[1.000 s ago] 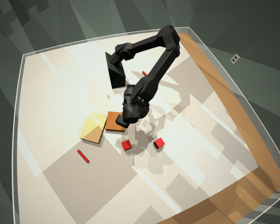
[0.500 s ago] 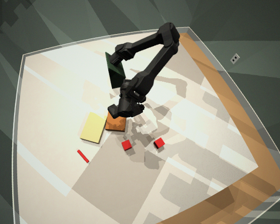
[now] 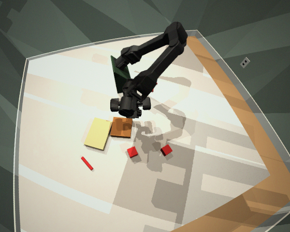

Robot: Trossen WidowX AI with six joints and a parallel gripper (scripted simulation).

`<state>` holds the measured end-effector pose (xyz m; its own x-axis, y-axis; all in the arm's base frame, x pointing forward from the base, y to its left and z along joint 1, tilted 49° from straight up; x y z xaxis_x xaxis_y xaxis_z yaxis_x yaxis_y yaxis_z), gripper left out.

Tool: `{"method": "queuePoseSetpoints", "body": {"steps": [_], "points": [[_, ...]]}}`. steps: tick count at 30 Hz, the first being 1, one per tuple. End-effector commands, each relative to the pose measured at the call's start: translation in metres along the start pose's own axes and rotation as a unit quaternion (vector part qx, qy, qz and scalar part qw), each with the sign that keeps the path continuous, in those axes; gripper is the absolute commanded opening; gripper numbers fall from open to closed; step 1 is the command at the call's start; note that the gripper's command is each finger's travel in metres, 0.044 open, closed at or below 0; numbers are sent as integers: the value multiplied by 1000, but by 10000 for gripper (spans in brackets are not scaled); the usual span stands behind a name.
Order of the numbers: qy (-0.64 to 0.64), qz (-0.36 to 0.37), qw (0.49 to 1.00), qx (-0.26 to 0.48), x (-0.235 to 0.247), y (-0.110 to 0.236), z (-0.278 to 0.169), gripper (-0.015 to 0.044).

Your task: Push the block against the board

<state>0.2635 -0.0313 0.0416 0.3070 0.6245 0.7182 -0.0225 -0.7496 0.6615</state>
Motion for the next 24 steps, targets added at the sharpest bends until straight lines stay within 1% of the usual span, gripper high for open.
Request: {"method": "queuePoseSetpoints", "body": {"steps": [1, 8, 9, 12, 13, 24], "points": [[-66, -1, 998, -2, -4, 0, -7, 0], [-75, -1, 997, -2, -5, -2, -8, 0], [-76, -2, 997, -3, -5, -9, -7, 0], [-79, 0, 997, -2, -5, -46, -8, 0], [-80, 1, 997, -1, -5, -52, -9, 0], [-80, 1, 997, -1, -5, -54, -6, 0]]}}
Point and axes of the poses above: the point midway between the two fingers, 35 mm back from their tips, its own y axis back along the fingers, its own x axis across the jaws, z = x × y, the point moved 10 cm from there along y, back along the fingers, and after that the axes turned 8 degrees about -y, right-handed, at the moved point
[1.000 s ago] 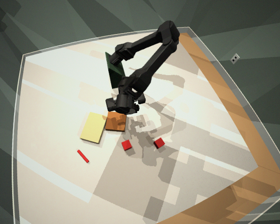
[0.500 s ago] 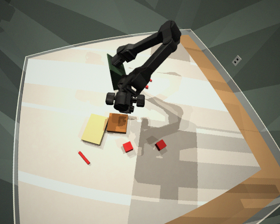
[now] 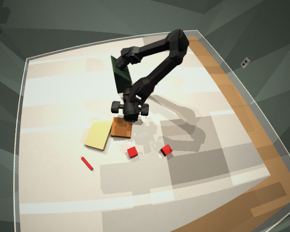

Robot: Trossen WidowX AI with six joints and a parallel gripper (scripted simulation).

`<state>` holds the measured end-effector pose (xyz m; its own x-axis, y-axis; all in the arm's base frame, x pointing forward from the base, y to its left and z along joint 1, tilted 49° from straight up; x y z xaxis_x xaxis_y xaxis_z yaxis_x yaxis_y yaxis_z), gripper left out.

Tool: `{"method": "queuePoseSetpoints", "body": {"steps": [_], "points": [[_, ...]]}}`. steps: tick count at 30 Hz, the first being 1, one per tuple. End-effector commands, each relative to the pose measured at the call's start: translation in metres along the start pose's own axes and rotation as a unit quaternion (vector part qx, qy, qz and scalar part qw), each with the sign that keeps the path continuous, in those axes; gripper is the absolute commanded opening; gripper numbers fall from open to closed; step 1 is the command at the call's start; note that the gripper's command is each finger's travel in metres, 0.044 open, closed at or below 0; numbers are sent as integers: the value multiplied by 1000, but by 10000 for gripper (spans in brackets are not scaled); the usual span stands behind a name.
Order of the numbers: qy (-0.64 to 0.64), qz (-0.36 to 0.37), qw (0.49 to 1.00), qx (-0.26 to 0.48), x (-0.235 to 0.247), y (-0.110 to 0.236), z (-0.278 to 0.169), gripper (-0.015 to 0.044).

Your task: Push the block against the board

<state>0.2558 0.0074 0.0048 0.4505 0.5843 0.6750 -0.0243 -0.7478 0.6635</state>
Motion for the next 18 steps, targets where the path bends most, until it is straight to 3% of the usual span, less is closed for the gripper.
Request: {"method": "queuePoseSetpoints", "body": {"steps": [1, 18], "points": [[-2, 2, 1000, 0, 1, -1, 3, 0], [-2, 2, 1000, 0, 3, -1, 16, 0]]}}
Point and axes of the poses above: the point midway between the two fingers, 35 mm back from their tips, its own y axis back along the fingers, its own x axis across the jaws, z = x × y, the point moved 10 cm from there along y, back along the fingers, and after that the axes turned 8 degrees about -y, right-handed, at the moved point
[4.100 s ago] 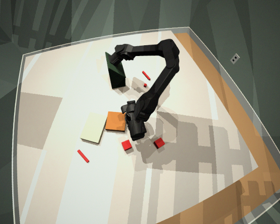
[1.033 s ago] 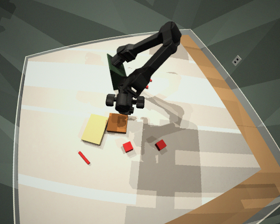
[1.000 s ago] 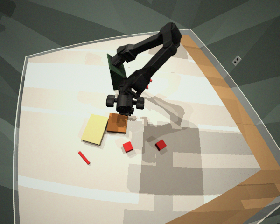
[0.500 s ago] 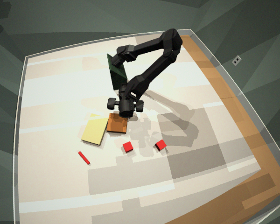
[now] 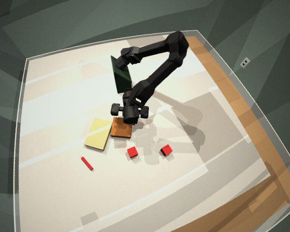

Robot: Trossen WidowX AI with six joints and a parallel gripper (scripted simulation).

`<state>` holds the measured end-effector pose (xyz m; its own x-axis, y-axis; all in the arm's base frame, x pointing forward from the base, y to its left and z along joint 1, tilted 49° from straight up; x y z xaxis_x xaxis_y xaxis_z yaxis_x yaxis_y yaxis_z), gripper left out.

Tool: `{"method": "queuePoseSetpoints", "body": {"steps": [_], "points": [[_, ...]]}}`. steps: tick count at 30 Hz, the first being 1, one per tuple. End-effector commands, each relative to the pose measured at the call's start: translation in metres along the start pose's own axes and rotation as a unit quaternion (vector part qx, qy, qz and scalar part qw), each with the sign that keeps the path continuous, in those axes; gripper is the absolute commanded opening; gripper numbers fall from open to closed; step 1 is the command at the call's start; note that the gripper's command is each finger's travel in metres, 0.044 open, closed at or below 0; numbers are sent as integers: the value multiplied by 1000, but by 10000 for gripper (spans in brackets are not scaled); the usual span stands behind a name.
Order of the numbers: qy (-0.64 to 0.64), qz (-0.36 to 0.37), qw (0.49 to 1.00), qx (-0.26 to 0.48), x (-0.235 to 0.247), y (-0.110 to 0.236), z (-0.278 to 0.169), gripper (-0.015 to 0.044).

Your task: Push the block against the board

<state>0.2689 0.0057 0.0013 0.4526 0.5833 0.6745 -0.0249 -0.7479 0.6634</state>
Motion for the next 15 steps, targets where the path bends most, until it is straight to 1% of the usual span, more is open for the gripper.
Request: {"method": "queuePoseSetpoints", "body": {"steps": [1, 15], "points": [[-1, 2, 1000, 0, 1, 0, 4, 0], [0, 1, 1000, 0, 3, 0, 15, 0]]}}
Point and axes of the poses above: the point midway between the two fingers, 35 mm back from their tips, its own y axis back along the fingers, its own x axis across the jaws, z = x × y, the point moved 10 cm from there along y, back along the fingers, and after that the axes turned 8 degrees about -y, right-handed, at the moved point
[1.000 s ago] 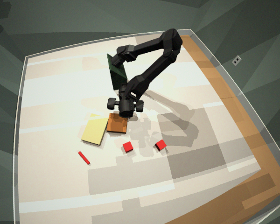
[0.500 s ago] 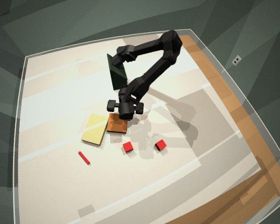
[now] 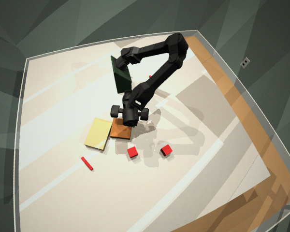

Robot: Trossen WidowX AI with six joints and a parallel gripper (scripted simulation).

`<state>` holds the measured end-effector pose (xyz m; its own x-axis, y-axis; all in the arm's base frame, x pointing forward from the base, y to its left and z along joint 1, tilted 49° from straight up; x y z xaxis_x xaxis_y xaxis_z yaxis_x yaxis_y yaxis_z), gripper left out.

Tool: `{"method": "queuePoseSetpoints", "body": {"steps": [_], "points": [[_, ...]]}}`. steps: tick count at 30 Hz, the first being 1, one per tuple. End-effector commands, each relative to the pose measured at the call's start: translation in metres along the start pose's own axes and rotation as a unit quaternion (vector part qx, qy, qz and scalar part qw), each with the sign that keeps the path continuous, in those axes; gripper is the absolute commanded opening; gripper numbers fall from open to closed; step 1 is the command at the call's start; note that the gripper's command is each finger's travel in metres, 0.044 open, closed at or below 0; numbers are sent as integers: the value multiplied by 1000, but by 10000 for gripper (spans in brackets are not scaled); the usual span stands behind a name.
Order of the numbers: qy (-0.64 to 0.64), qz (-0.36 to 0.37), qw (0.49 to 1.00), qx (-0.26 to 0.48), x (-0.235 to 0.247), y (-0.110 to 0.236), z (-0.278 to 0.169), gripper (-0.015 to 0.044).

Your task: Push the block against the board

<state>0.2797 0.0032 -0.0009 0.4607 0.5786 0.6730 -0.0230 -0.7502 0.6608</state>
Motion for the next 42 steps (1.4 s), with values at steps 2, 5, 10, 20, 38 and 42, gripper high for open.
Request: {"method": "queuePoseSetpoints", "body": {"steps": [2, 5, 10, 20, 38, 42], "points": [[4, 0, 1000, -2, 1, 0, 6, 0], [4, 0, 1000, -2, 2, 0, 8, 0], [4, 0, 1000, -2, 2, 0, 12, 0], [5, 0, 1000, -2, 3, 0, 20, 0], [5, 0, 1000, -2, 5, 1, 31, 0], [5, 0, 1000, -2, 4, 0, 26, 0]]}}
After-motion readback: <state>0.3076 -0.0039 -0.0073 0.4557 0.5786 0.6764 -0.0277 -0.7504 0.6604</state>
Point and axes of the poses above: the point midway between the two fingers, 35 mm back from their tips, its own y axis back along the fingers, its own x axis across the jaws, z = x × y, the point moved 10 cm from there along y, back along the fingers, and after that the axes turned 8 degrees about -y, right-handed, at the moved point
